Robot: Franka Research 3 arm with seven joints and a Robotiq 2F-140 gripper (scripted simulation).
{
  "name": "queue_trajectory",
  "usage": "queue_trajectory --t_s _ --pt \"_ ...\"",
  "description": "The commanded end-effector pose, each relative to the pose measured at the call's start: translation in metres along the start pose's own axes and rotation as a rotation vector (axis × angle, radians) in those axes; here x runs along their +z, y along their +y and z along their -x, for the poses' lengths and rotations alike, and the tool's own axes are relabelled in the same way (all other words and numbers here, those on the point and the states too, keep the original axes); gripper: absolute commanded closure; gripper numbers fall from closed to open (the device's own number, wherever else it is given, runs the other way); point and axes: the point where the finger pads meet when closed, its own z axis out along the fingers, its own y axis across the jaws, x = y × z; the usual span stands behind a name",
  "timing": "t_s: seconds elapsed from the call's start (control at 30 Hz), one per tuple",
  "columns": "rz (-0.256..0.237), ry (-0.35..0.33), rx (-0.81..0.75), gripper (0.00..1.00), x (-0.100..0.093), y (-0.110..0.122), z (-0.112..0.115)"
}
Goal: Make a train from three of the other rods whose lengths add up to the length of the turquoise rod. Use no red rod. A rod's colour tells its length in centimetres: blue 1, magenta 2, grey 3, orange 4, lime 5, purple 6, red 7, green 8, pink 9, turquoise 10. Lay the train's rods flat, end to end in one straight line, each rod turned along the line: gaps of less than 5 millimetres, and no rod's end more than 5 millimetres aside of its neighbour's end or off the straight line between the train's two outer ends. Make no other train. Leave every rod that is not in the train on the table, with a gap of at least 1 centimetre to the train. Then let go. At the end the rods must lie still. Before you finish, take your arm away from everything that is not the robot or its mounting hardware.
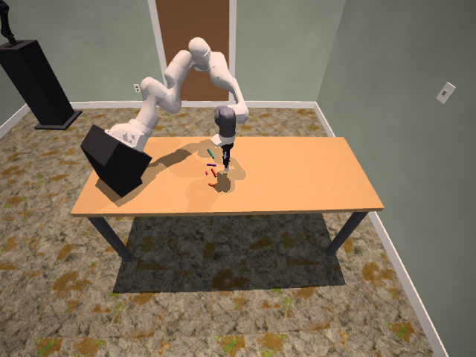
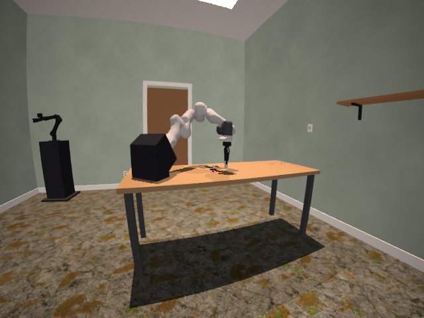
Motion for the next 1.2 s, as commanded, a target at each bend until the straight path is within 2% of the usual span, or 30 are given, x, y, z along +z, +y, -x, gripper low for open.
queue_trajectory --t_s 0.0,0.2,1.17 --pt "-0.019 -0.015 -0.011 0.97 0.0080 -0.0061 0.0056" --pt "-0.019 -0.015 -0.011 0.97 0.0134 -0.0061 0.0057" --pt "-0.019 -0.015 -0.011 0.97 0.0136 -0.0061 0.0057"
